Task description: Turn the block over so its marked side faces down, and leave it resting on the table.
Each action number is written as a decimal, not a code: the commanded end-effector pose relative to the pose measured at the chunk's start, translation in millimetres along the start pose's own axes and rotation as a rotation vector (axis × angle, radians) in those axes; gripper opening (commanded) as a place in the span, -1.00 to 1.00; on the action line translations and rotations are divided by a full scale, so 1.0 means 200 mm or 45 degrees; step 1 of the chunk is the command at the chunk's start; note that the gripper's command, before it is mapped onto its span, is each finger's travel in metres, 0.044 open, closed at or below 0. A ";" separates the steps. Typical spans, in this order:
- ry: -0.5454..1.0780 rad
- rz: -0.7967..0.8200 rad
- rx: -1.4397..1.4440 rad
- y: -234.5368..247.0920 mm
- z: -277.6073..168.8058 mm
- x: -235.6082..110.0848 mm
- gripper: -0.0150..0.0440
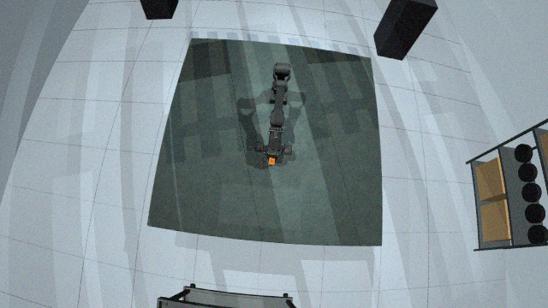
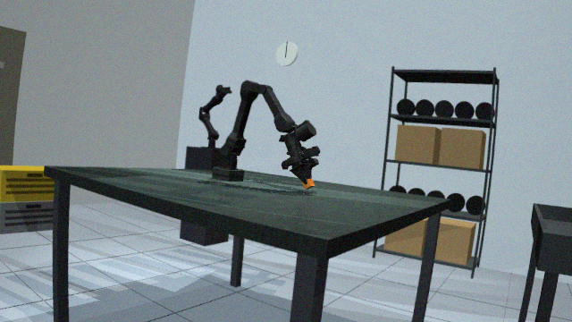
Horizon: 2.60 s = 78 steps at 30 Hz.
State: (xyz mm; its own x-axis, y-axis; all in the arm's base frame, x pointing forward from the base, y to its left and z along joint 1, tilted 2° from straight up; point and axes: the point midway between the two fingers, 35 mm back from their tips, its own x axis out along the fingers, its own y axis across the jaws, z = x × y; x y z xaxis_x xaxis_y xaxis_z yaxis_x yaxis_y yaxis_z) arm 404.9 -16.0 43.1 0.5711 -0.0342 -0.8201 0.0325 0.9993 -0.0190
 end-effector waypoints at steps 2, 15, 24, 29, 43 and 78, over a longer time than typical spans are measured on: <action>-0.057 0.011 0.011 0.00 -0.02 0.04 -0.49; -0.306 0.007 0.008 0.01 -0.06 0.13 -0.49; -0.484 0.002 -0.001 0.01 -0.08 0.14 -0.49; -0.585 0.003 -0.004 0.00 -0.10 0.12 -0.49; -0.635 0.003 -0.006 0.00 -0.10 0.11 -0.49; -0.635 0.003 -0.006 0.00 -0.10 0.11 1.00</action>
State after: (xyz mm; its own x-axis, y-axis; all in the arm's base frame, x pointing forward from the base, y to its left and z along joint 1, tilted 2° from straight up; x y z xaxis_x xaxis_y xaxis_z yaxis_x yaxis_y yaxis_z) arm 400.8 -16.5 15.1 0.8947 -0.0373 -0.4450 0.0321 0.9993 -0.0193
